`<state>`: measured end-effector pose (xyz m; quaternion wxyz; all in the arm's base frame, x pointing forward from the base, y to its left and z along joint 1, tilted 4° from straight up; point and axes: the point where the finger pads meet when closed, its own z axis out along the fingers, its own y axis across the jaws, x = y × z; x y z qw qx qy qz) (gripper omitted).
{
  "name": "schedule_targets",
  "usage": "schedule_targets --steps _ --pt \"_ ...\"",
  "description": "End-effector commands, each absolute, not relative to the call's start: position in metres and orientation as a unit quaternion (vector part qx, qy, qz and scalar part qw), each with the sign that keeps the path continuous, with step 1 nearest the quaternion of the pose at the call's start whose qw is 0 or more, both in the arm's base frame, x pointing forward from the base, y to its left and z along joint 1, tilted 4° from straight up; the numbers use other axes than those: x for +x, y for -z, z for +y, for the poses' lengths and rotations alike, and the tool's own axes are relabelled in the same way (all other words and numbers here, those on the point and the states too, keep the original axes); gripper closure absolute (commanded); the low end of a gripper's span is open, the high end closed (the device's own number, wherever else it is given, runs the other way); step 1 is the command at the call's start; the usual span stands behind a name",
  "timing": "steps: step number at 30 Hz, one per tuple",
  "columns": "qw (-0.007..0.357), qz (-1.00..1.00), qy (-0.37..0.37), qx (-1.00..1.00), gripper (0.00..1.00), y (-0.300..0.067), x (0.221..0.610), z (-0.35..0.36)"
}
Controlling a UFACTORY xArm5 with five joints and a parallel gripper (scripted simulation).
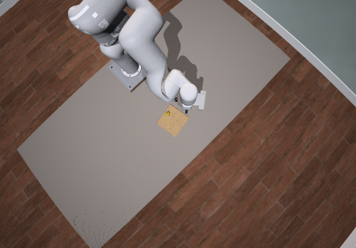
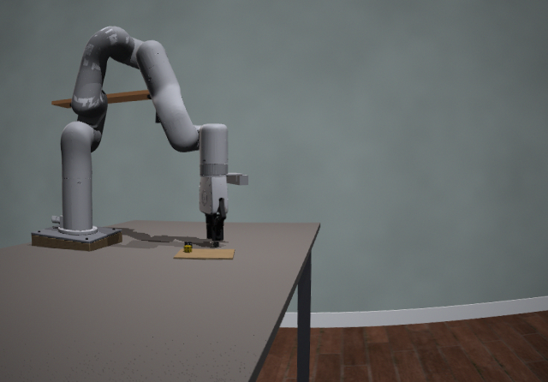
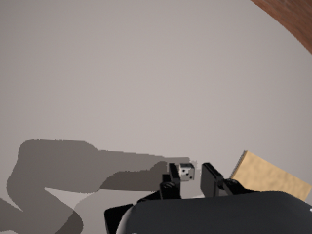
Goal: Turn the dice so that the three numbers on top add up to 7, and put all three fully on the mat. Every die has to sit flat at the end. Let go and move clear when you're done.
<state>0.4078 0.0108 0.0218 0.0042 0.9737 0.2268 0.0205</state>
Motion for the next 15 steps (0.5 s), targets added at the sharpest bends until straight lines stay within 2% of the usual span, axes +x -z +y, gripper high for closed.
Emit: schedule_targets --steps 1,15 --pt "0.005 0.227 -0.022 0.974 0.69 -0.0229 0.4091 0.0109" --pt "0.005 0.227 -0.022 0.974 0.69 -0.0204 0.4092 0.0107"
